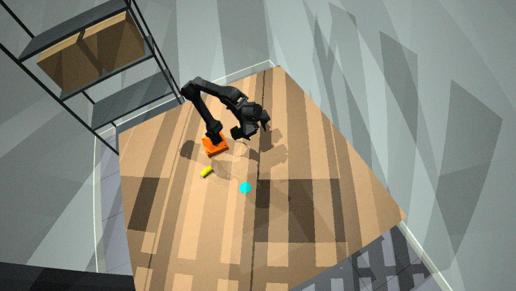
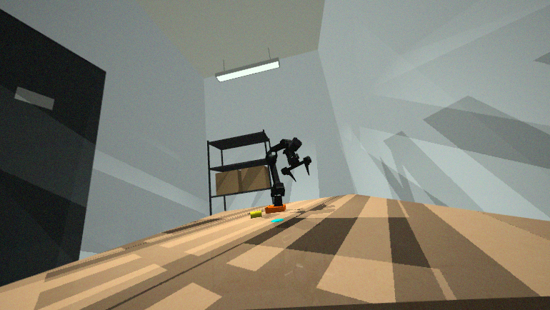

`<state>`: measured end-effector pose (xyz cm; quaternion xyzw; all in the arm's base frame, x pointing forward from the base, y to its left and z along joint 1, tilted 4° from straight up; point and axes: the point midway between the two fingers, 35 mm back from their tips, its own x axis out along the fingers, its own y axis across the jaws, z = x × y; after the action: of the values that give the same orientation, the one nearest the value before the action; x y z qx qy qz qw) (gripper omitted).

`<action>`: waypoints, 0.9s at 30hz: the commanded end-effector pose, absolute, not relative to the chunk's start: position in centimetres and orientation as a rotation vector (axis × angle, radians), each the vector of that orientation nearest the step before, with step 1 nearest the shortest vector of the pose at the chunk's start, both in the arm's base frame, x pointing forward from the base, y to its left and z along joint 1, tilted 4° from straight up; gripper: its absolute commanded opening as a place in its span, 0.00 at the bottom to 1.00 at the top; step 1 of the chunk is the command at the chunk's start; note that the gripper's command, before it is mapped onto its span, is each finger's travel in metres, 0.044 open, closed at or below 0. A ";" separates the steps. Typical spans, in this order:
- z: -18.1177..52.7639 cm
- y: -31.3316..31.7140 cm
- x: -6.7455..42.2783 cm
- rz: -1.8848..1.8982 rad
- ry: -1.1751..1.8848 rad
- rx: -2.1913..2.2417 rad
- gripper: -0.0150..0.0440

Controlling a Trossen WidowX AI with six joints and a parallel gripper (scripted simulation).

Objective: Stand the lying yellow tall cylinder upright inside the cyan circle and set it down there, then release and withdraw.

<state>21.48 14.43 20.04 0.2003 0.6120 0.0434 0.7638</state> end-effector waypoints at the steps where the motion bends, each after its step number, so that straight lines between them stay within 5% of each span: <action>1: 20.0 14.3 21.6 0.089 1.330 0.437 0.89; 4: 19.5 12.5 22.5 0.021 1.328 0.466 0.78; 27: 15.2 -6.1 23.4 -0.616 1.321 0.794 0.78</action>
<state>24.10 -4.13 15.75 0.3397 0.5889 -0.2456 0.6910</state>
